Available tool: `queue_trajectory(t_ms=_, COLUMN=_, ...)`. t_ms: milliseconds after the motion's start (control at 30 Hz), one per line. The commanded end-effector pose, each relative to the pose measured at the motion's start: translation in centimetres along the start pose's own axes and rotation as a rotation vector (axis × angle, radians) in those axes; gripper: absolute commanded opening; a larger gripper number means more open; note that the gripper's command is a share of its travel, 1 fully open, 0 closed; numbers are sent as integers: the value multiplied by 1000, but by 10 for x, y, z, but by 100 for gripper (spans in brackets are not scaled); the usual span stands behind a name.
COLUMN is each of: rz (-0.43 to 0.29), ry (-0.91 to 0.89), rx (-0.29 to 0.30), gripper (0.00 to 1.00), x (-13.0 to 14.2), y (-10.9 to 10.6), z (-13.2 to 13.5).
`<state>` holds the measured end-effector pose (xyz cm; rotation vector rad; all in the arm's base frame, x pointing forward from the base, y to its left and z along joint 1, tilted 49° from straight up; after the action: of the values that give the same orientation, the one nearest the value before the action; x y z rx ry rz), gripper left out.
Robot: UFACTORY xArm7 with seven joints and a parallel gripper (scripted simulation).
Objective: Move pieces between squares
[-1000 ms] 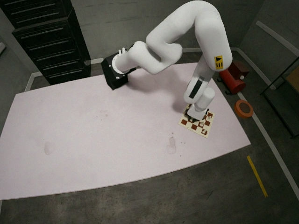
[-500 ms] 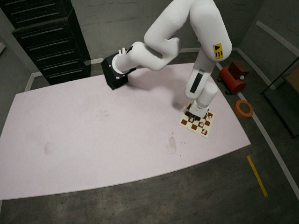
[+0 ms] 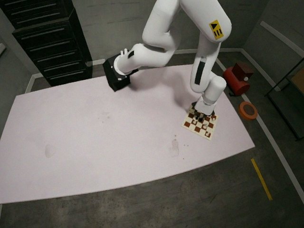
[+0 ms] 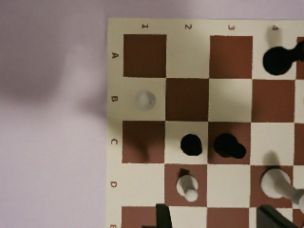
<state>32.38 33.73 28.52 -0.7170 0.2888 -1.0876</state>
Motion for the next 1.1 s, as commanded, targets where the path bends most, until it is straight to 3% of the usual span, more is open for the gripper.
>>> queue_trajectory(t_ms=0, rz=3, ry=-2, rx=-4, gripper=100, x=1, y=-5, z=0)
queue_trajectory(t_ms=767, rz=3, ry=15, rx=-4, gripper=100, x=0, y=-5, z=1)
queue_trajectory(t_ms=1067, rz=4, ry=273, rx=6, gripper=100, x=-8, y=-12, z=13)
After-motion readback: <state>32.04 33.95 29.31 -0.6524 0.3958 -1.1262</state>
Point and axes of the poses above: the point where the finger pads meet when closed, its own y axis out along the fingers, its own z axis across the jaws, x = y × z, the point moved 2 cm from there along -y, back along the fingers, and after that the axes turned 11 degrees about y, right-handed, at the moved point
